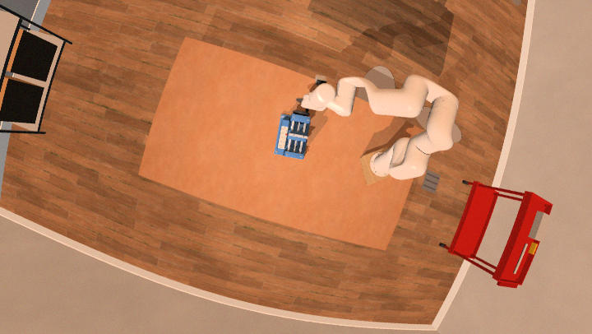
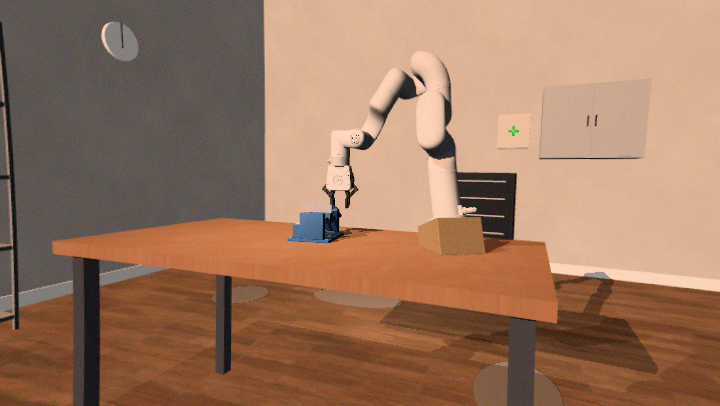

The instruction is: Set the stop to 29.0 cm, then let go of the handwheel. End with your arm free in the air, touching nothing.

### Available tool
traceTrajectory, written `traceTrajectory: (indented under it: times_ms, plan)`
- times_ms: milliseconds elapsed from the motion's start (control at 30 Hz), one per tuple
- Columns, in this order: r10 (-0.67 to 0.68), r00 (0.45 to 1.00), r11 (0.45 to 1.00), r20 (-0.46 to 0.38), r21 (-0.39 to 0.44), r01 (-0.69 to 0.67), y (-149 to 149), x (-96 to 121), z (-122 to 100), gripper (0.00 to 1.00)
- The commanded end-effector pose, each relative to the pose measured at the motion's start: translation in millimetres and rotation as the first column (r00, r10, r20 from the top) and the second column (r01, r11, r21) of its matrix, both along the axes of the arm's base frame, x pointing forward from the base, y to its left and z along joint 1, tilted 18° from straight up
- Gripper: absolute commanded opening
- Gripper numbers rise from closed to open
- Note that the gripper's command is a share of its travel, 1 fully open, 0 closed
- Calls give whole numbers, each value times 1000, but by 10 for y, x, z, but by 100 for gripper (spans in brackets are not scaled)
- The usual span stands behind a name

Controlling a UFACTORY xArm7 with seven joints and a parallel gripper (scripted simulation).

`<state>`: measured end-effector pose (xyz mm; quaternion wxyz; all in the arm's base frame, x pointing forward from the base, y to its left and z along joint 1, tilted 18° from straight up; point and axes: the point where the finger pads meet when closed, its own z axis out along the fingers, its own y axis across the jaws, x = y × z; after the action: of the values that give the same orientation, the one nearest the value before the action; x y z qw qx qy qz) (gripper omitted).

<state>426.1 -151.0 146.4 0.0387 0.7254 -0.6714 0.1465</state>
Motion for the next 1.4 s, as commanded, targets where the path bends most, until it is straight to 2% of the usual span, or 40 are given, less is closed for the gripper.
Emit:
traceTrajectory:
  times_ms: [0, 433, 1000, 1033, 1367]
  plan:
    - [1, 1000, 1000, 4, -1, -1, -45, 46, -150, 57]
    - [1, 1000, 1000, 4, -1, -1, -116, 93, -419, 57]
    - [1, 1000, 1000, 4, -1, -1, -122, 96, -442, 57]
    - [1, 1000, 1000, 4, -1, -1, -122, 96, -442, 6]
    - [1, 1000, 1000, 4, -1, -1, -122, 96, -442, 6]
